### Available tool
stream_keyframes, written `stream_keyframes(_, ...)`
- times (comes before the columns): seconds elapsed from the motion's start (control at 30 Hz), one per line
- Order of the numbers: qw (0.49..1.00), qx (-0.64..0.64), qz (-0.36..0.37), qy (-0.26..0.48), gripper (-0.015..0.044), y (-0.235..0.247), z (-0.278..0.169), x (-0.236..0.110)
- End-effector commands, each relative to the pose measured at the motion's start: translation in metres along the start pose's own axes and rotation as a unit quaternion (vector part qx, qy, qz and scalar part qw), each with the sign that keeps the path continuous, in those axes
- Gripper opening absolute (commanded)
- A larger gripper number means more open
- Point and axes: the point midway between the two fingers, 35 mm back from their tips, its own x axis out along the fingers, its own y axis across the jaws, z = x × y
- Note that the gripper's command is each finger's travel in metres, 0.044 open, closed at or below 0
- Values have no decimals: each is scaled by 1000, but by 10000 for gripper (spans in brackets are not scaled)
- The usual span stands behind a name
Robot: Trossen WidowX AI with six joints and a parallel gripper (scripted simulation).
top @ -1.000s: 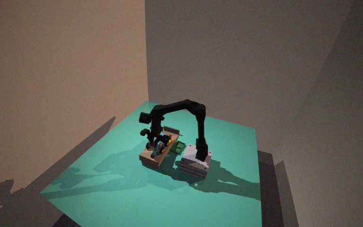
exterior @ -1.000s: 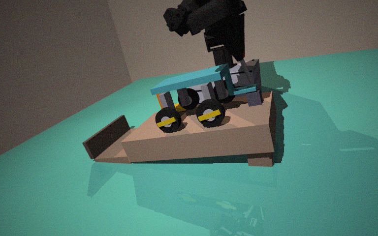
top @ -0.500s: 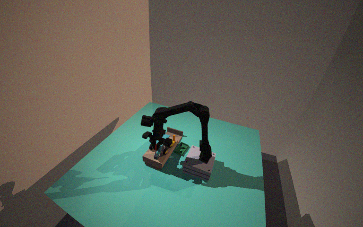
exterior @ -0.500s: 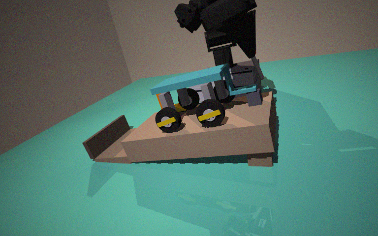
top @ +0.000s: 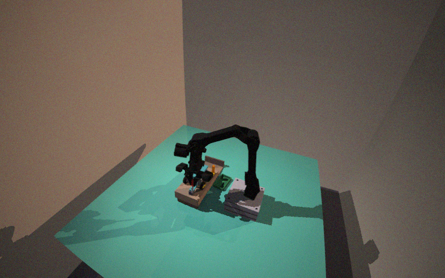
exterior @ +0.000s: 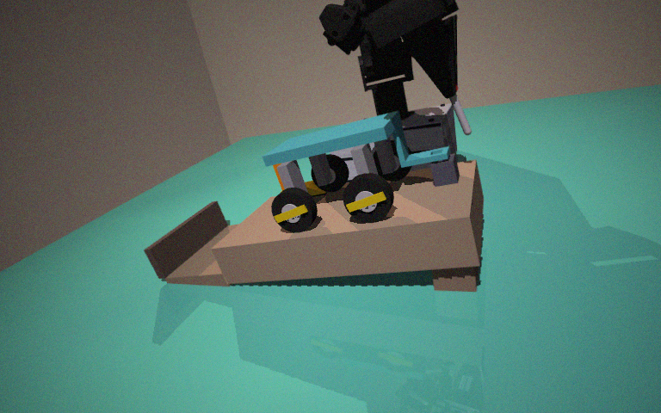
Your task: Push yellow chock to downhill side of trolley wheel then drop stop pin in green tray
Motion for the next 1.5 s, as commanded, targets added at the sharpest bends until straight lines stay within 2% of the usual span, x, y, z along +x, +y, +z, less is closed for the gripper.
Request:
stream_keyframes(0.0,1000,0,5,3,0,-12,-1,-1)
stream_keyframes(0.5,1000,1,3,4,0,-65,-4,-1)
stream_keyframes(0.7,1000,1,3,3,0,-66,-1,-1)
stream_keyframes(1.47,1000,1,3,0,0,-62,93,-10)
